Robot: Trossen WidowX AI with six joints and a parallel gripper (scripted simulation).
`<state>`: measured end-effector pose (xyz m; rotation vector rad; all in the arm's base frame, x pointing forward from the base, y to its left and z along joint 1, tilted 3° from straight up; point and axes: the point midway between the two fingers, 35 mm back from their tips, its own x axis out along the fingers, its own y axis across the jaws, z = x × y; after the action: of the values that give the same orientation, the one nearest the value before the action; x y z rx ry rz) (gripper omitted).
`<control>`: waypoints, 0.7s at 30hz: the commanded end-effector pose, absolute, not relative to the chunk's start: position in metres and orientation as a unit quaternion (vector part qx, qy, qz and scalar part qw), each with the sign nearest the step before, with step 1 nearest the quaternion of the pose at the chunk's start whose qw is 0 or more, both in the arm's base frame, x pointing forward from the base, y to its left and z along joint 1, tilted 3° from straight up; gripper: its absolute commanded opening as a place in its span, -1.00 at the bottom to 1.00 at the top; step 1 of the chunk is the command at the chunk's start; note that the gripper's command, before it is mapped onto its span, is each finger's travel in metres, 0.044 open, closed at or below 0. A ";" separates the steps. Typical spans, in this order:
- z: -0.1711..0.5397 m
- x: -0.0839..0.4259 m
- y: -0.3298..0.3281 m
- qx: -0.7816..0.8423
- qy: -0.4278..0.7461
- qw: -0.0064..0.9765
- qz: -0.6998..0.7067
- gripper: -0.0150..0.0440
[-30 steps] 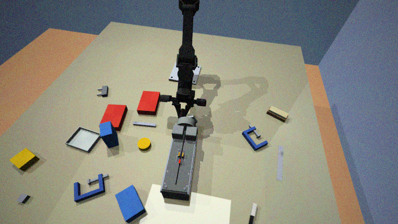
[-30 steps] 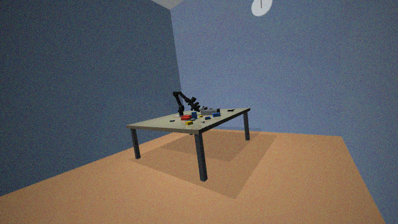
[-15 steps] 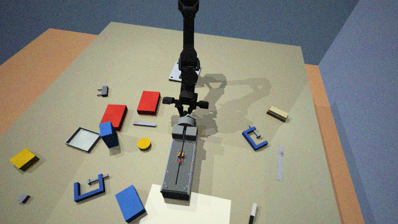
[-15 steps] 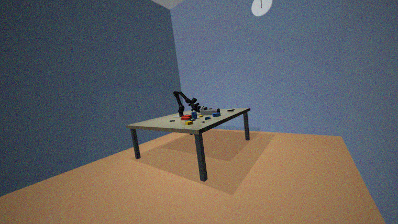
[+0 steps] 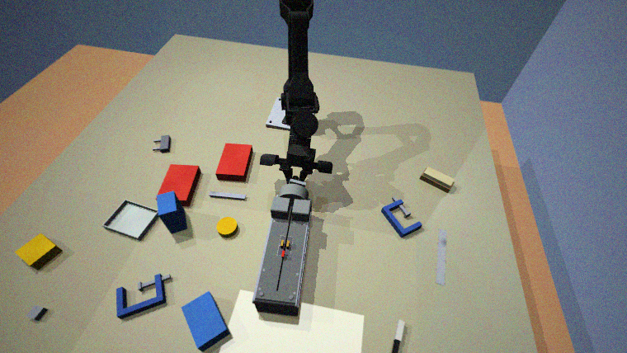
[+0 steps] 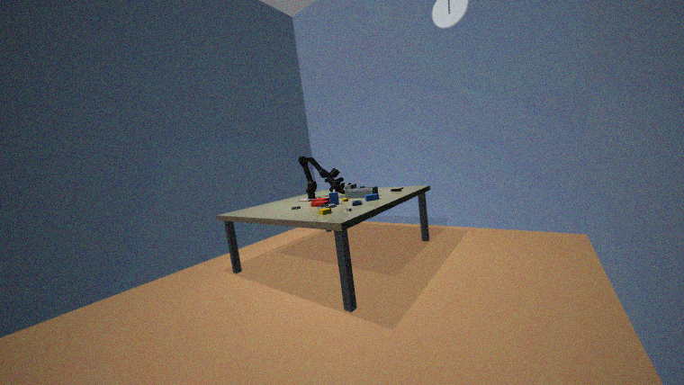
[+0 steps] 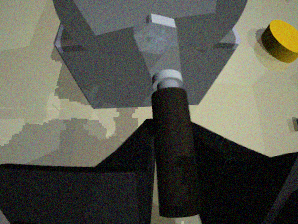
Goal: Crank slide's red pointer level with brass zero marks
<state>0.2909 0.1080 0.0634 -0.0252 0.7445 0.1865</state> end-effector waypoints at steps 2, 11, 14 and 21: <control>0.062 0.289 0.118 -0.011 0.366 0.925 0.103 -0.49; 0.063 0.288 0.122 -0.011 0.366 0.925 0.103 -0.49; 0.064 0.288 0.124 -0.011 0.366 0.925 0.103 -0.49; 0.065 0.287 0.127 -0.011 0.367 0.925 0.103 -0.49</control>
<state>0.2890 0.1183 0.0638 -0.0248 0.7493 0.1841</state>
